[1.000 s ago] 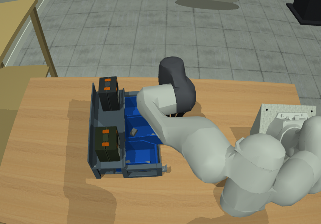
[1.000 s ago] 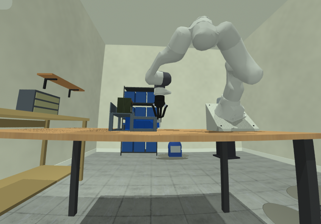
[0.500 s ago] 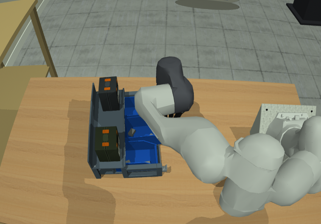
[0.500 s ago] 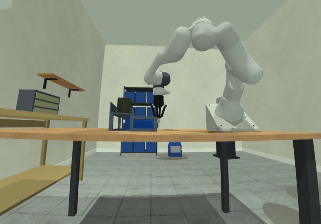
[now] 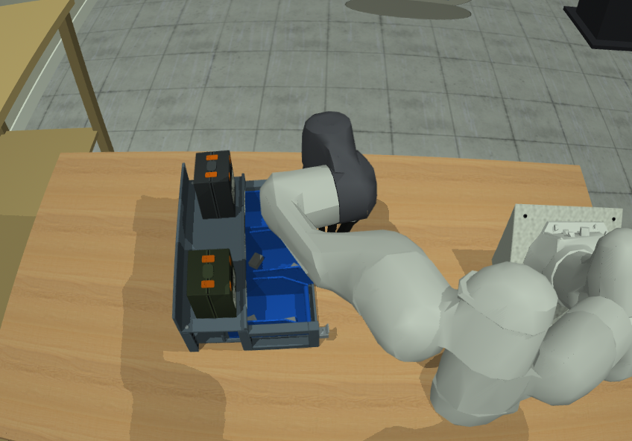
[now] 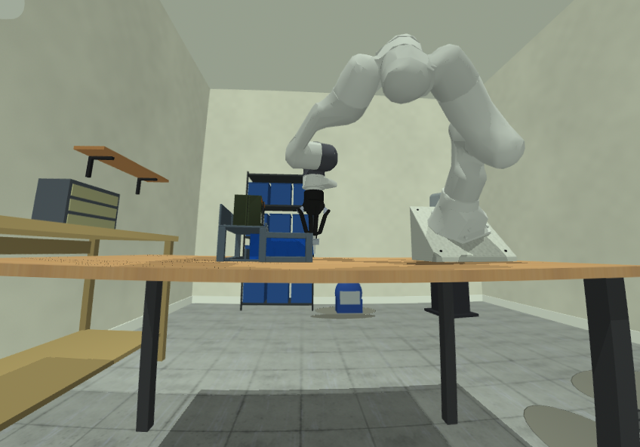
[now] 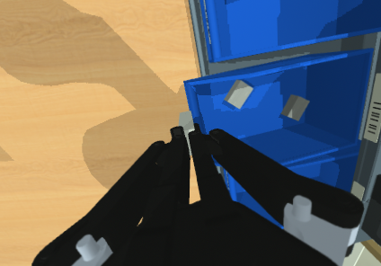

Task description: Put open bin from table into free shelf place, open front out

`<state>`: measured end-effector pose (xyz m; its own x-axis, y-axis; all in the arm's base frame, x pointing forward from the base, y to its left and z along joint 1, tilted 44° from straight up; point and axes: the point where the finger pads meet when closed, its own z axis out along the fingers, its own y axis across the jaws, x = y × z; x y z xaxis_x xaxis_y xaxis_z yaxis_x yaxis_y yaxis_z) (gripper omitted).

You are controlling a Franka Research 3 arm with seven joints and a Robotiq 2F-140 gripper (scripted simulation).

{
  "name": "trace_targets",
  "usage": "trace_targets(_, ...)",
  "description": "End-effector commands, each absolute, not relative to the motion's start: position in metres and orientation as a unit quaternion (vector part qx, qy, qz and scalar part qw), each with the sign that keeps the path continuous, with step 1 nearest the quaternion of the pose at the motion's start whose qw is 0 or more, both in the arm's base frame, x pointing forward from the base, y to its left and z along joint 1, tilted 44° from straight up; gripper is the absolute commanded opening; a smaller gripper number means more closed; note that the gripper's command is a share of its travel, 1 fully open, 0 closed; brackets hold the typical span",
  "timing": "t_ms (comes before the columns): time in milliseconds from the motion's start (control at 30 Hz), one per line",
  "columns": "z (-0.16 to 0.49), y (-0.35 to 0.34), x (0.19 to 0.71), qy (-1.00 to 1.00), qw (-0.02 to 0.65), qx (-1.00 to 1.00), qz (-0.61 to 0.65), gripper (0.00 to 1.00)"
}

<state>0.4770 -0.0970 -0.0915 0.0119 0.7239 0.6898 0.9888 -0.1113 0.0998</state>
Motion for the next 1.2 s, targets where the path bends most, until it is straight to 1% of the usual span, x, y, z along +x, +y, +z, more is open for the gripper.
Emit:
trace_targets(0, -0.090, -0.095, 0.480, -0.629, 0.218, -0.679, -0.308, 0.00)
trace_targets(1167, -0.089, -0.097, 0.501, -0.629, 0.218, -0.679, -0.308, 0.00)
